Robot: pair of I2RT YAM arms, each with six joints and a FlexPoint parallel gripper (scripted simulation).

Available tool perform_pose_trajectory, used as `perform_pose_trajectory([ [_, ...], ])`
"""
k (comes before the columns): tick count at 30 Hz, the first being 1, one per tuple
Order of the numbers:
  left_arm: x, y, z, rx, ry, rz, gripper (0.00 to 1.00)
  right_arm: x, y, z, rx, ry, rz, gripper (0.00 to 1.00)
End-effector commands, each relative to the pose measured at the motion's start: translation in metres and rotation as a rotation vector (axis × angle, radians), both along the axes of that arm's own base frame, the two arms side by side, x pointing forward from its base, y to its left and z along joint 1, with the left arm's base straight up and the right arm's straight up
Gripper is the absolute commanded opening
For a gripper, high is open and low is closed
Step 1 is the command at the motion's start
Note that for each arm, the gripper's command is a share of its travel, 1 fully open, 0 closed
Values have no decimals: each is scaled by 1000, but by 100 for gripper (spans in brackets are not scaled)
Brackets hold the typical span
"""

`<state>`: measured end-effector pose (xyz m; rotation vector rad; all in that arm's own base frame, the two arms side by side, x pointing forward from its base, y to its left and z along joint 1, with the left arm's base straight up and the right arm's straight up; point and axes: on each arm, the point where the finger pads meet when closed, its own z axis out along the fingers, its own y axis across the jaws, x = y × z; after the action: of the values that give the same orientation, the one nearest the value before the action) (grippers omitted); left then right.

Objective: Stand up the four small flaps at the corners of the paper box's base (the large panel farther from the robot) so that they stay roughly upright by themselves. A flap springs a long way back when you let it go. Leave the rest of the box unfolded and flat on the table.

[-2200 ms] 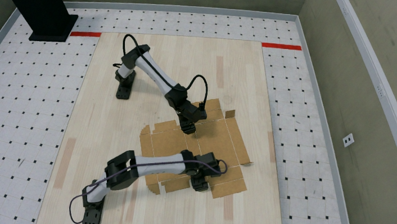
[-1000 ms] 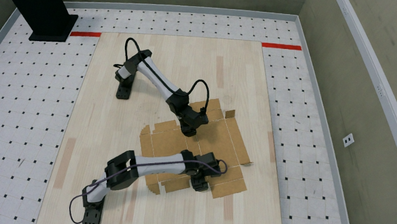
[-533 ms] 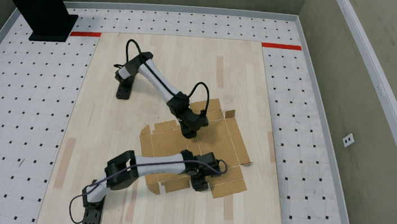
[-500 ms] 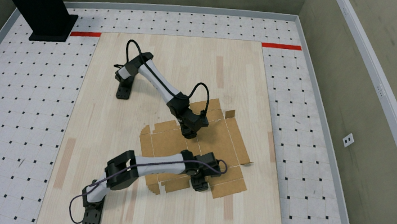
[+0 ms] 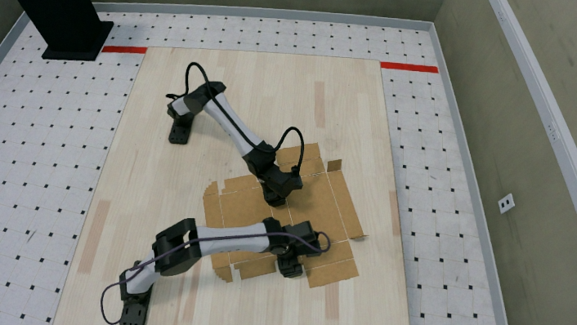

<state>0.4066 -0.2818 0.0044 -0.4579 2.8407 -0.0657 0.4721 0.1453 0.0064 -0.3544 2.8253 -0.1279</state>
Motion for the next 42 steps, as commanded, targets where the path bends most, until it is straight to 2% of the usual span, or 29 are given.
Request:
perform_pose_trajectory([
  [1, 5, -3, 18, -37, -47, 0, 50, -3, 7, -12, 4, 31, 14, 77],
  [11, 8, -6, 22, -48, -56, -2, 50, -3, 7, -12, 4, 31, 14, 77],
  [22, 8, -9, 43, -50, -58, 1, 50, -3, 7, -12, 4, 31, 14, 77],
  [29, 5, 8, 66, -47, -52, -1, 50, -3, 7, -12, 4, 31, 14, 77],
  [30, -4, 16, 58, -26, -24, -1, 50, -3, 7, -12, 4, 31, 14, 77],
  [36, -9, 32, 65, -25, -23, -1, 50, -3, 7, -12, 4, 31, 14, 77],
  [39, -8, 32, 66, -31, -32, -1, 50, -3, 7, -12, 4, 31, 14, 77],
  [40, 0, 23, 79, -58, -70, -9, 50, -3, 7, -12, 4, 31, 14, 77],
  [42, -7, 26, 71, -44, -50, -13, 50, -3, 7, -12, 4, 31, 14, 77],
])
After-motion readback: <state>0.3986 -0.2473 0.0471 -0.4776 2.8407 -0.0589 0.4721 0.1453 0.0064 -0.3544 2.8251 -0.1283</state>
